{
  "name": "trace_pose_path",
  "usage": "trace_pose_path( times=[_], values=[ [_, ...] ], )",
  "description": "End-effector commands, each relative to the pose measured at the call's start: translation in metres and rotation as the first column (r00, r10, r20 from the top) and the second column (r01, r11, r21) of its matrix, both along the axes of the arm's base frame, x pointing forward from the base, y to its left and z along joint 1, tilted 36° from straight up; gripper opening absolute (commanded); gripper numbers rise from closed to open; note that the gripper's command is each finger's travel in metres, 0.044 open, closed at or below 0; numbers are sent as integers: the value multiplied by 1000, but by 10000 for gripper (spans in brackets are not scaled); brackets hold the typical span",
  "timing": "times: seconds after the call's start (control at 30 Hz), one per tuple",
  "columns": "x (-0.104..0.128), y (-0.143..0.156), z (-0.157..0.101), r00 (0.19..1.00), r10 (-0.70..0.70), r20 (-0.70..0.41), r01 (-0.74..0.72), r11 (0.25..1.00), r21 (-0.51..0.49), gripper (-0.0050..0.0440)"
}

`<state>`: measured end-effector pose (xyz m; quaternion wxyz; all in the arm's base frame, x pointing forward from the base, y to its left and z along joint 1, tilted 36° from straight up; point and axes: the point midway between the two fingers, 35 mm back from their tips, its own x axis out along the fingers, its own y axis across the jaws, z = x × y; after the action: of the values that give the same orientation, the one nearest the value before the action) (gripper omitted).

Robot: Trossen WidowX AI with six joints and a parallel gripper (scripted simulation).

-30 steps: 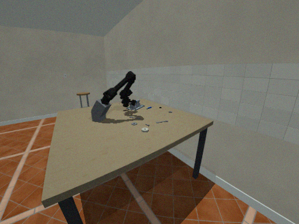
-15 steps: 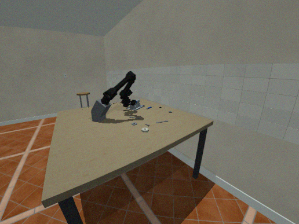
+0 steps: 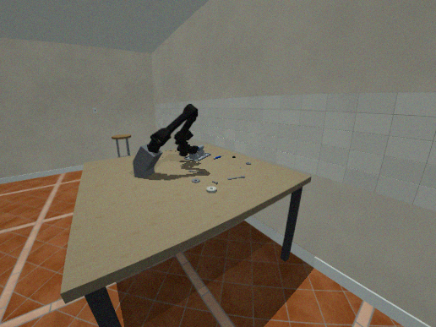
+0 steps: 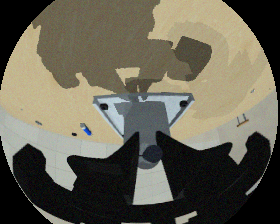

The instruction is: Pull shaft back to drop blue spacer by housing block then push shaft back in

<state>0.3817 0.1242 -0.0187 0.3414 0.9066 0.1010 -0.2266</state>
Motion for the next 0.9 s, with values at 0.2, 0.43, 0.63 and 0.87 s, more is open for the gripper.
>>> trace_pose_path(
  times=[0.2, 0.43, 0.63, 0.87],
  values=[
    [0, 0, 0, 1000, 0, 0, 0, 1000, 0, 35],
    [-2, -1, 0, 1000, 4, 1, -4, 1000, -2, 0],
    [-5, -3, -1, 1000, 4, 1, -4, 1000, -3, 0],
    [-9, -5, -1, 1000, 4, 1, -4, 1000, -3, 0]
  ],
)
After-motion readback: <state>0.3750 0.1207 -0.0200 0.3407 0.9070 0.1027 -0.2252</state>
